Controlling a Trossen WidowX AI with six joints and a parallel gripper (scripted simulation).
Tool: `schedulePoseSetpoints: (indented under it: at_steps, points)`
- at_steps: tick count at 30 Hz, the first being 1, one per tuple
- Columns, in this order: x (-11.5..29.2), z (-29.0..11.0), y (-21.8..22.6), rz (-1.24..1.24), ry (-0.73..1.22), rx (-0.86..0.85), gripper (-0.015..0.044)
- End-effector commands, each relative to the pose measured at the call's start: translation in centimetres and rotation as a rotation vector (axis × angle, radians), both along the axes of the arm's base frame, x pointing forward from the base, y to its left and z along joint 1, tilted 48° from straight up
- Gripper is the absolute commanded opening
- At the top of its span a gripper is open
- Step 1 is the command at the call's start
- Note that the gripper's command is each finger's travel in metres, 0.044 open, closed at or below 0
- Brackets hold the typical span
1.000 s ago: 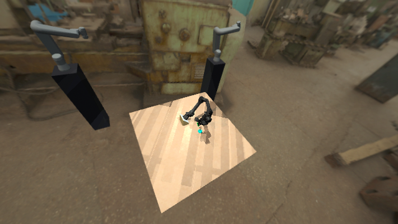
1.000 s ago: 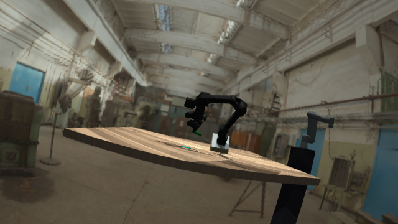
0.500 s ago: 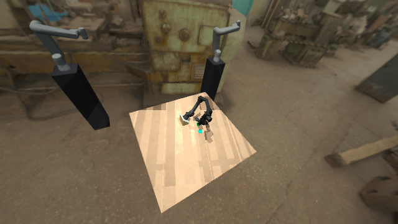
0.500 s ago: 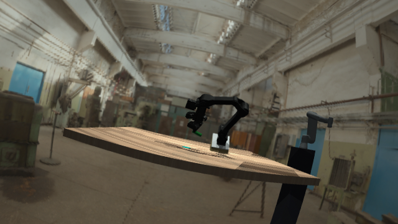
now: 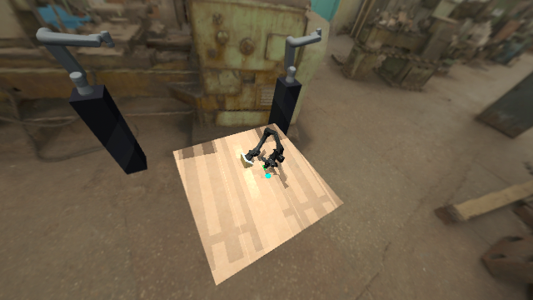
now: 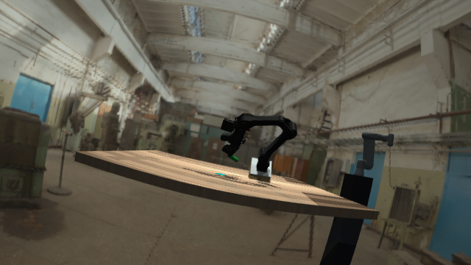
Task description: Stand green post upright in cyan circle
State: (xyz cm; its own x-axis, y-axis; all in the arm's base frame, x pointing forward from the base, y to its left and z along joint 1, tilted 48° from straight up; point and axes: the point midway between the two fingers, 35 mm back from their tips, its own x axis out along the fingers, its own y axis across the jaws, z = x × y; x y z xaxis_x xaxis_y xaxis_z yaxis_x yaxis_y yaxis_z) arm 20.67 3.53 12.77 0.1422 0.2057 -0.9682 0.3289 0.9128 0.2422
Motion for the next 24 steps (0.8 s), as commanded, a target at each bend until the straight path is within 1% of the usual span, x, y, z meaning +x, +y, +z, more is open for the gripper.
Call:
schedulePoseSetpoints:
  at_steps: [1,24]
  points:
    - [-0.07,-0.14,-0.06,-0.007,-0.014,-0.019,0.0023]
    - [0.04,-0.28,-0.13,-0.044,-0.125,-0.109,0.0023]
